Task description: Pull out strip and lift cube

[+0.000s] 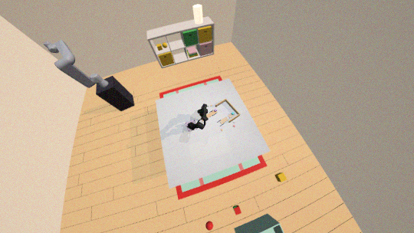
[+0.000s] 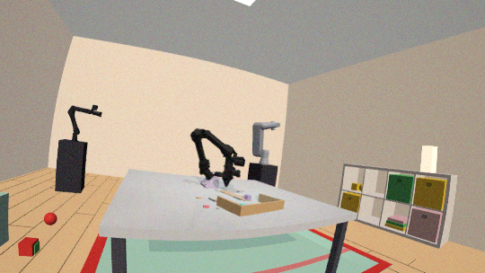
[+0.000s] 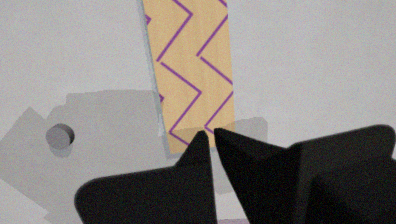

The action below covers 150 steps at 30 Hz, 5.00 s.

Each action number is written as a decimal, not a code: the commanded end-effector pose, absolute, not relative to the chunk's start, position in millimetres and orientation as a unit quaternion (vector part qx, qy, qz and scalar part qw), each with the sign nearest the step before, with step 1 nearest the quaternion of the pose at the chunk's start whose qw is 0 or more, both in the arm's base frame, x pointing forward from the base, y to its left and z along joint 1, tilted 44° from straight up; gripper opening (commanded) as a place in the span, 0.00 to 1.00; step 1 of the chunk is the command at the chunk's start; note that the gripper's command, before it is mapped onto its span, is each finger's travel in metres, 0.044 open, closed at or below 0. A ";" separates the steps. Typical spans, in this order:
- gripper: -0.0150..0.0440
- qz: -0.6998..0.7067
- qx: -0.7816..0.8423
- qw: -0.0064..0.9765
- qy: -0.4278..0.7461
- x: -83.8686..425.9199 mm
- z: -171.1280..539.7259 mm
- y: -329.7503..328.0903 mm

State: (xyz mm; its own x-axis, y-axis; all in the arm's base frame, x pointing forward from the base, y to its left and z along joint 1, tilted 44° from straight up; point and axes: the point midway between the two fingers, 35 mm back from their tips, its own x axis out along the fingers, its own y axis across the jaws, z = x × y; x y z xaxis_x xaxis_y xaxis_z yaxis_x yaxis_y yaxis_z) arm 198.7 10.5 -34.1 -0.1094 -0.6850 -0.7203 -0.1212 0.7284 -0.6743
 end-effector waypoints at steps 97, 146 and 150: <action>0.68 -0.229 -0.287 0.607 0.705 410.5 -84.6 2.7; 0.25 -0.228 -0.287 0.606 0.706 350.6 -48.5 25.9; 0.25 -0.227 -0.287 0.606 0.706 337.2 -46.1 26.0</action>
